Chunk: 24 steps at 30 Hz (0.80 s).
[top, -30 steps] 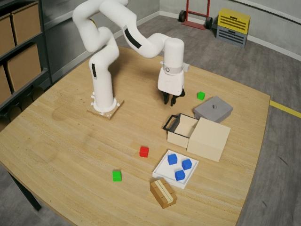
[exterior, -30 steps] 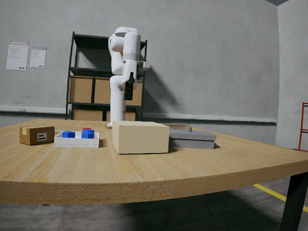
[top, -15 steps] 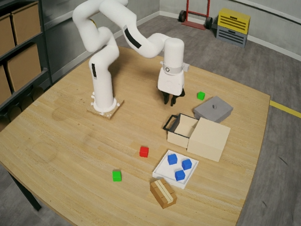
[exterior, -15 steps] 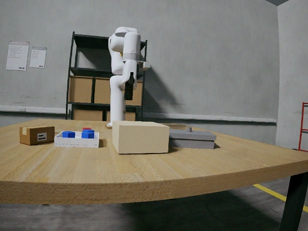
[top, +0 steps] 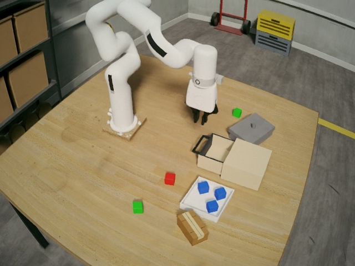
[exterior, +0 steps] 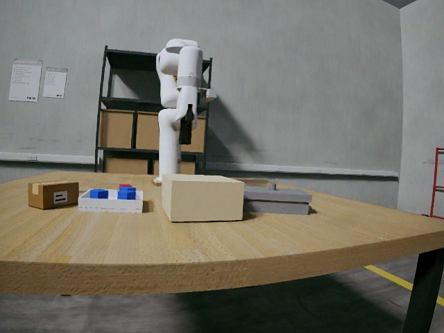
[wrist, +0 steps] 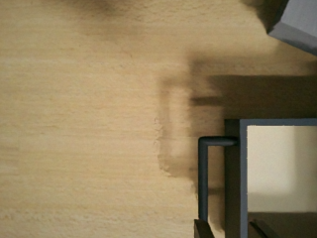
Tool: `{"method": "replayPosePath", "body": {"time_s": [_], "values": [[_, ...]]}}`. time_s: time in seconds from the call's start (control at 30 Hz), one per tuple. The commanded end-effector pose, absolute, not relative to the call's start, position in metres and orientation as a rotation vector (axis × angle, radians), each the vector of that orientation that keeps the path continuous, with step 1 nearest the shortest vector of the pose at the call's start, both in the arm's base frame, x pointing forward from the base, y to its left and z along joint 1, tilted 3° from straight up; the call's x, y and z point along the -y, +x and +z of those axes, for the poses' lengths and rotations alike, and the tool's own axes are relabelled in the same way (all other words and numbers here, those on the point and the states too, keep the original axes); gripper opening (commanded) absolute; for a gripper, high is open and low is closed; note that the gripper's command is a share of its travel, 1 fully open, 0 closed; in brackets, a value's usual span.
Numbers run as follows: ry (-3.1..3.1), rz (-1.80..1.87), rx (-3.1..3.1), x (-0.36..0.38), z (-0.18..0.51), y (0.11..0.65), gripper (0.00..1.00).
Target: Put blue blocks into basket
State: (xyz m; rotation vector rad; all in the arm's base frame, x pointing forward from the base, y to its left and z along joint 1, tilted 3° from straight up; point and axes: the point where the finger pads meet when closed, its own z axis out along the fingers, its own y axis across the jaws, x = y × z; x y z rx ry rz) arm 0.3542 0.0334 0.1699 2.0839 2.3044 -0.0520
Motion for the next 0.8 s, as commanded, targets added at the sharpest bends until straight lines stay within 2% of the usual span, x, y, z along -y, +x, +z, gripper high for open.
{"method": "replayPosePath", "body": {"time_s": [0.0, 0.77], "values": [[2.082, -0.047, -2.303, -0.034, 0.171, 0.355, 0.24], [2.082, -0.047, -2.303, -0.032, 0.136, 0.356, 0.24]]}}
